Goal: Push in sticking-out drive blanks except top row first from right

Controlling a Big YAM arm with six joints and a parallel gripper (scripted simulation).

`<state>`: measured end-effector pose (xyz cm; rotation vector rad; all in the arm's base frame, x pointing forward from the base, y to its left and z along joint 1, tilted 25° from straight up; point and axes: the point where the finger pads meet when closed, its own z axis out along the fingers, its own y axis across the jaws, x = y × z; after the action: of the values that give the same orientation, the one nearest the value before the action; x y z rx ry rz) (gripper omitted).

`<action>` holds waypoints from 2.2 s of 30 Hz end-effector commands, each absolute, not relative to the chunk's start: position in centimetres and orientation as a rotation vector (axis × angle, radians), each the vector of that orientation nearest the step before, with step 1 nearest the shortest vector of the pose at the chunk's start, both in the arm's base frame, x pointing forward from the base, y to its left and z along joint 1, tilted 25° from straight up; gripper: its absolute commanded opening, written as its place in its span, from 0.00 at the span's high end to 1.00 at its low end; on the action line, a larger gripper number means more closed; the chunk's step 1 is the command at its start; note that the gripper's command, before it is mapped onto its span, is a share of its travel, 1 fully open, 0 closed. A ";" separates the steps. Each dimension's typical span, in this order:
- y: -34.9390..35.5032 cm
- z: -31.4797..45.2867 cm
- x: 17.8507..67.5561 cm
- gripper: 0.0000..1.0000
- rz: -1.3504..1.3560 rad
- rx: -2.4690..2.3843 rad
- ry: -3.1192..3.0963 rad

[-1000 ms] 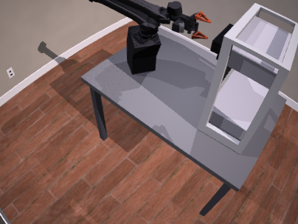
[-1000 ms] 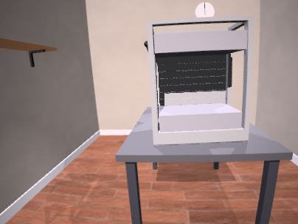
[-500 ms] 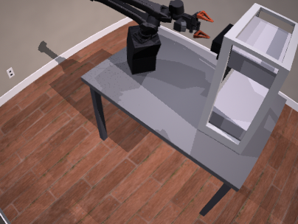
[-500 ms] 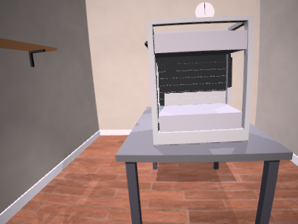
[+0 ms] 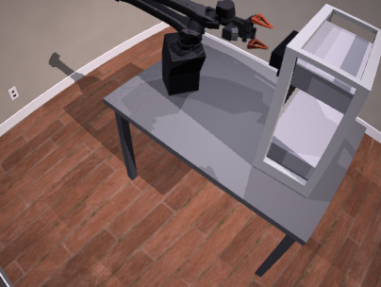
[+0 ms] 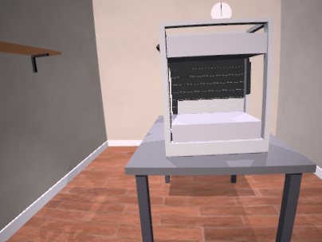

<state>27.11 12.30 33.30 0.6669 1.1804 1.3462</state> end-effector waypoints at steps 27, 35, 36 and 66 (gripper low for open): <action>12.2 36.6 27.2 1.00 1.386 0.666 1.120; 12.2 36.6 27.2 1.00 1.386 0.666 1.120; 12.2 36.6 27.2 1.00 1.386 0.666 1.120; 12.9 32.7 27.0 1.00 1.360 0.659 1.171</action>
<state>27.15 12.45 33.27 0.6697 1.1756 1.3500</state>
